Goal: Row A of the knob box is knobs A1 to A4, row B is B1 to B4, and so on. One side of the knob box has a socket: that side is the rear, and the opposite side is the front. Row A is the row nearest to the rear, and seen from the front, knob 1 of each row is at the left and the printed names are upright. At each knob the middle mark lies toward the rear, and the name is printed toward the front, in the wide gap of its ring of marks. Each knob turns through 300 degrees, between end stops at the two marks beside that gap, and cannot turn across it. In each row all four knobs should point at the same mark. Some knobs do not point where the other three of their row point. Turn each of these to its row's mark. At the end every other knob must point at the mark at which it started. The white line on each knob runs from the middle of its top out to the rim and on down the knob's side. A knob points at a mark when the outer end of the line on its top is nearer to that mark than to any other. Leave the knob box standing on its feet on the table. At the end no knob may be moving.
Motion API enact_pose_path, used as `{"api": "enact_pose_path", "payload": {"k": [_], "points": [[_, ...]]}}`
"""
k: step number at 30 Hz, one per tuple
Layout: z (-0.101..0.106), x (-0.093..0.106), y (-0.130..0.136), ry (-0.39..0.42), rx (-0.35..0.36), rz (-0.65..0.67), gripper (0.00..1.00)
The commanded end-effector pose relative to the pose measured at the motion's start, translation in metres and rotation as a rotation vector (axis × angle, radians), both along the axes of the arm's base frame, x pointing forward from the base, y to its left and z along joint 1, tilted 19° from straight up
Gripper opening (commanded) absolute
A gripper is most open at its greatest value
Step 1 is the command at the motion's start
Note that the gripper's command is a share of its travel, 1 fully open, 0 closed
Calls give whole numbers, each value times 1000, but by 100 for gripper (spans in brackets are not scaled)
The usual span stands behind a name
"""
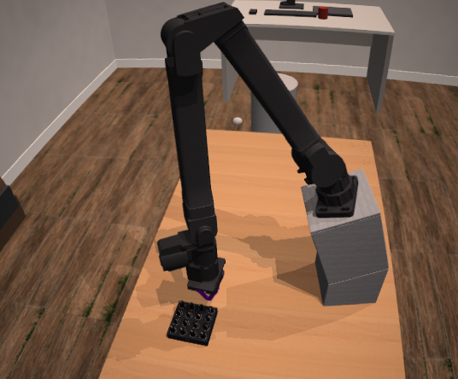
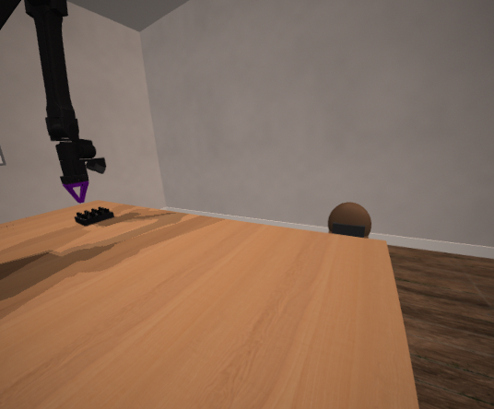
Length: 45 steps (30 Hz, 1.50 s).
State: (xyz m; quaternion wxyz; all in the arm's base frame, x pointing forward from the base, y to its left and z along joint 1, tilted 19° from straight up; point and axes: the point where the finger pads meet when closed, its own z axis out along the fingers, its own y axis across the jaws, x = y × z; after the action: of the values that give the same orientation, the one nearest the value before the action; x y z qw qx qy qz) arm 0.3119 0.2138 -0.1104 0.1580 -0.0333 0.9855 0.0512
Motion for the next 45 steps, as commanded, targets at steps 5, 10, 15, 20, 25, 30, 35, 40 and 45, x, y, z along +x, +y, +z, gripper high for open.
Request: {"api": "enact_pose_path", "payload": {"k": [5, 10, 15, 20, 25, 30, 35, 40, 45], "points": [[-2, 4, 6, -15, 0, 21, 19], [-5, 5, 5, -13, -1, 17, 19], [-9, 5, 3, -7, -5, 14, 19], [-13, 10, 3, -14, 1, 7, 19], [-19, 13, 2, -12, 0, 3, 19], [-24, 14, 3, -12, 1, 3, 19], [-29, 16, 3, -12, 1, 3, 19], [-35, 17, 3, -10, 1, 4, 19], [-38, 19, 4, -10, 1, 4, 19]]}}
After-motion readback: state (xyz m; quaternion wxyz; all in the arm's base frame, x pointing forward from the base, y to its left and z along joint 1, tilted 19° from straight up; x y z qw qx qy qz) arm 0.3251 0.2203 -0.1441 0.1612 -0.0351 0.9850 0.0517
